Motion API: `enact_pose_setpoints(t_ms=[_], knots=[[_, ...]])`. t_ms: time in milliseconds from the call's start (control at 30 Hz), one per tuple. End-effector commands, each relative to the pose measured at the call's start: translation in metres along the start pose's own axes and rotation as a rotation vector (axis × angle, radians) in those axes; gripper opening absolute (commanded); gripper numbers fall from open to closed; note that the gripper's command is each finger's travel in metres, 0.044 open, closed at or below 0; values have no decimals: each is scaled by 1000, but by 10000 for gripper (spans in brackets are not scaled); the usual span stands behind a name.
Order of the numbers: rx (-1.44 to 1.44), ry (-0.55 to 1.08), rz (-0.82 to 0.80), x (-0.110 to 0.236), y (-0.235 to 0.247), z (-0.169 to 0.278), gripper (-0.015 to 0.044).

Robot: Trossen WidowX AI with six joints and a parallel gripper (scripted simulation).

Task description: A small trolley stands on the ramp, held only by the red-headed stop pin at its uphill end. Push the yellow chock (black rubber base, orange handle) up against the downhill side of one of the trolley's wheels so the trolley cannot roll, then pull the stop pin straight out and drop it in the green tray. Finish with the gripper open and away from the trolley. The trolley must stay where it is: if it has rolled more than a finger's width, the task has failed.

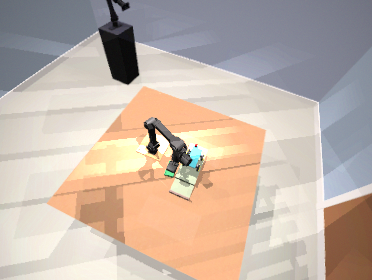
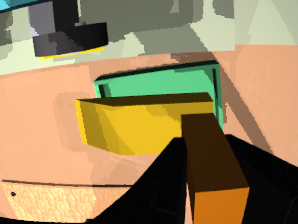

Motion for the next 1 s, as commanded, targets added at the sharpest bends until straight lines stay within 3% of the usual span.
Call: enact_pose_setpoints(t_ms=[0, 200, 400, 967], knots=[[2, -8, 0, 0, -16, -8, 0], [2, -7, -2, 0, -34, -15, 0], [3, 11, -103, -1, -41, -17, 0], [3, 8, -108, -6, -38, -47, 0]])
Point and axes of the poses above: the point midway between the two fingers, 35 mm back from their tips, its own x axis back along the fingers, its own y axis across the jaws, z = x × y, the point moved 3 cm from there along x, back along the fingers, and after that the axes turned 10 degrees about -x, right-handed, at the moved point
